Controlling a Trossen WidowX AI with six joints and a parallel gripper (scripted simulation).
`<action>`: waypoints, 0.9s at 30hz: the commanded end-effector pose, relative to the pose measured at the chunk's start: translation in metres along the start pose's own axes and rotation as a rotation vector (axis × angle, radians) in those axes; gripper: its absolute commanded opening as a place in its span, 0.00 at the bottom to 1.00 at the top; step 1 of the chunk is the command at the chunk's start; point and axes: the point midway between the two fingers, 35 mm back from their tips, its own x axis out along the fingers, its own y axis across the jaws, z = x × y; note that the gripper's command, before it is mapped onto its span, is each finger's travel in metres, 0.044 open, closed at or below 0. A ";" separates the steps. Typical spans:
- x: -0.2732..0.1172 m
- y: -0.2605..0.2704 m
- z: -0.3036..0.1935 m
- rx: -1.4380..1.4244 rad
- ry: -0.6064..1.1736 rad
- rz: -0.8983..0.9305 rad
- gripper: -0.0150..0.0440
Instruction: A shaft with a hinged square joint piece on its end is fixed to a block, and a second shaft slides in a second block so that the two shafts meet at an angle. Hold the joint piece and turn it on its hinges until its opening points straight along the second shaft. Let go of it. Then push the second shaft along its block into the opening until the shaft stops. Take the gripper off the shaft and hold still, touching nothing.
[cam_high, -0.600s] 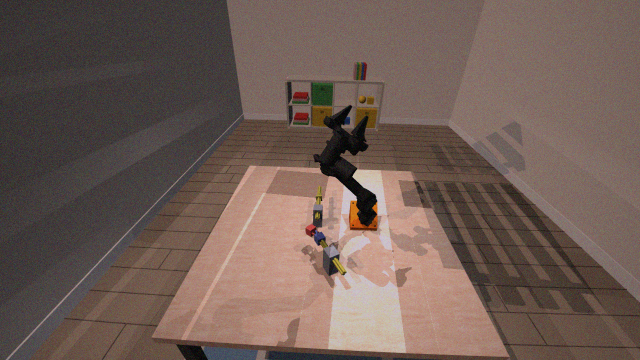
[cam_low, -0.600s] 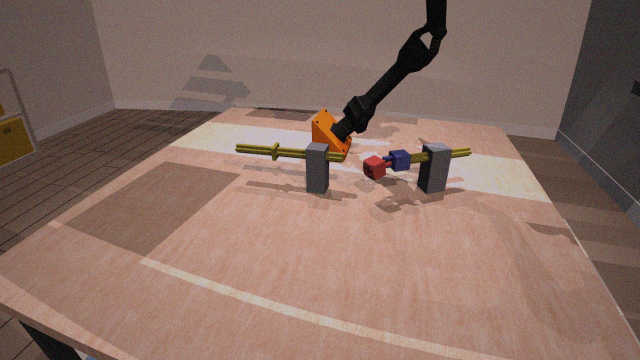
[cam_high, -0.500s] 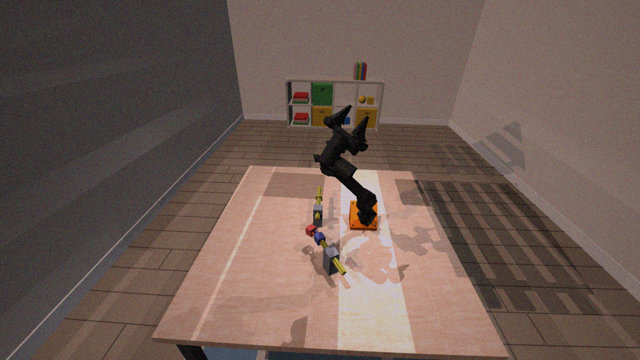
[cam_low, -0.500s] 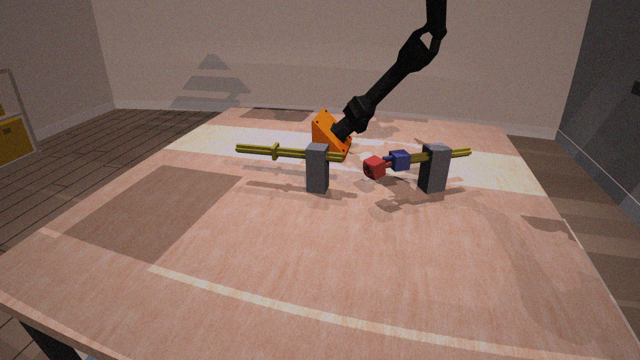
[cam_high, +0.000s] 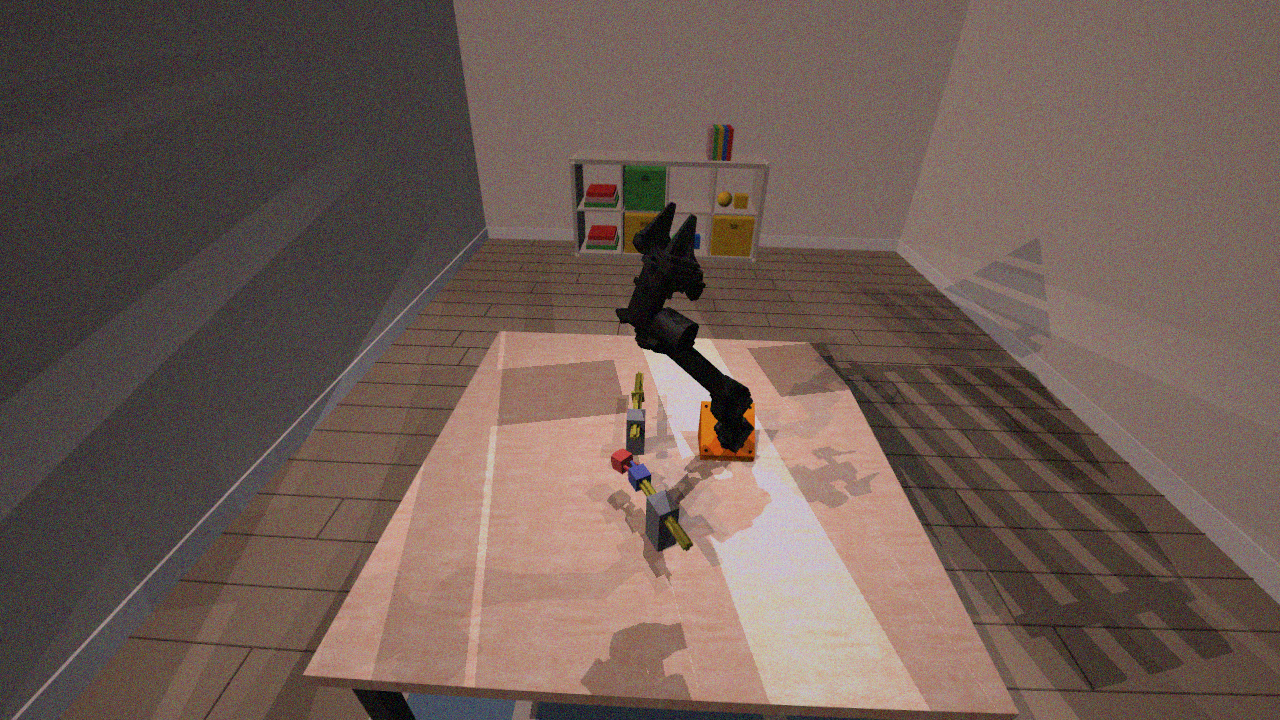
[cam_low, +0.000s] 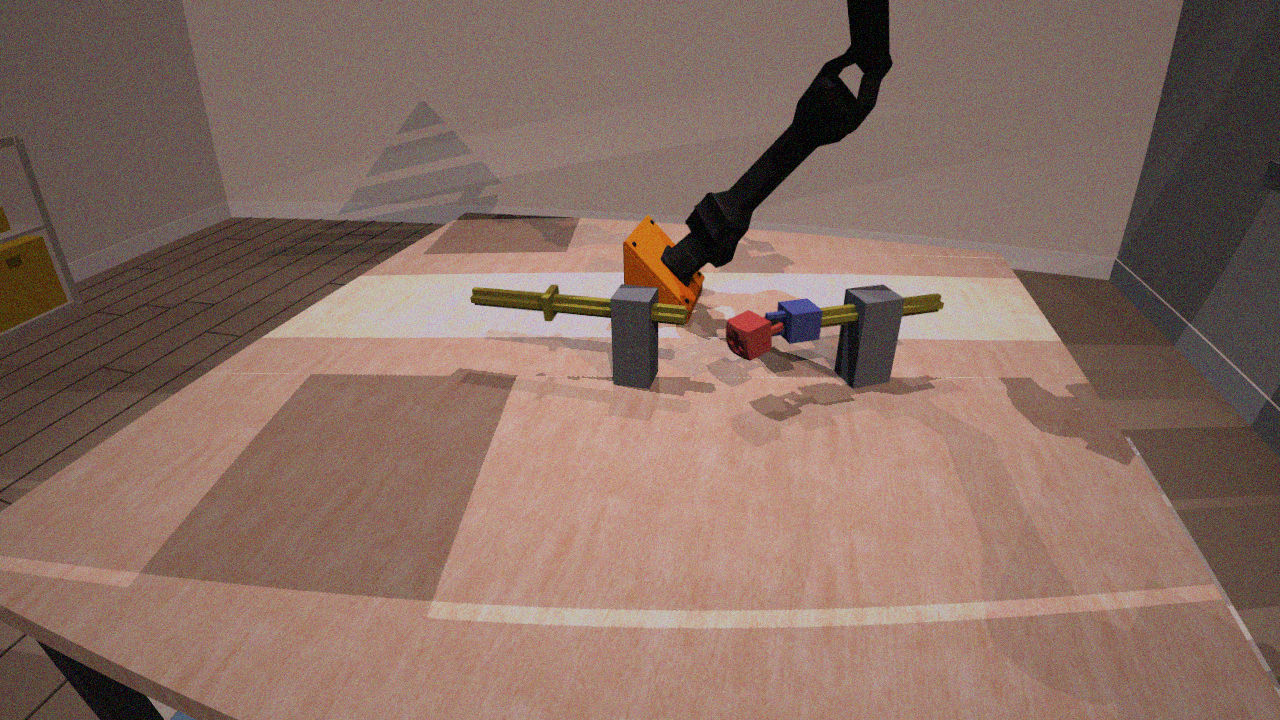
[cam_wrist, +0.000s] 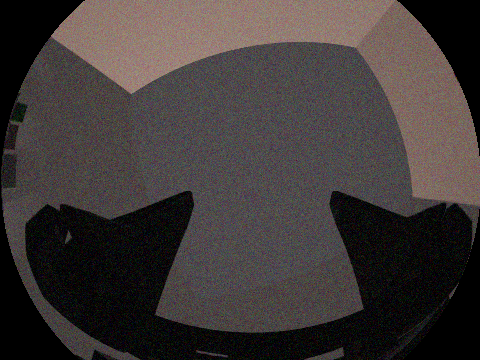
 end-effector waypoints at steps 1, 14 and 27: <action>-0.004 -0.014 -0.017 -0.115 0.080 -0.016 1.00; -0.027 -0.064 -0.067 -0.464 0.359 -0.067 1.00; -0.066 -0.123 -0.104 -0.773 0.668 -0.105 1.00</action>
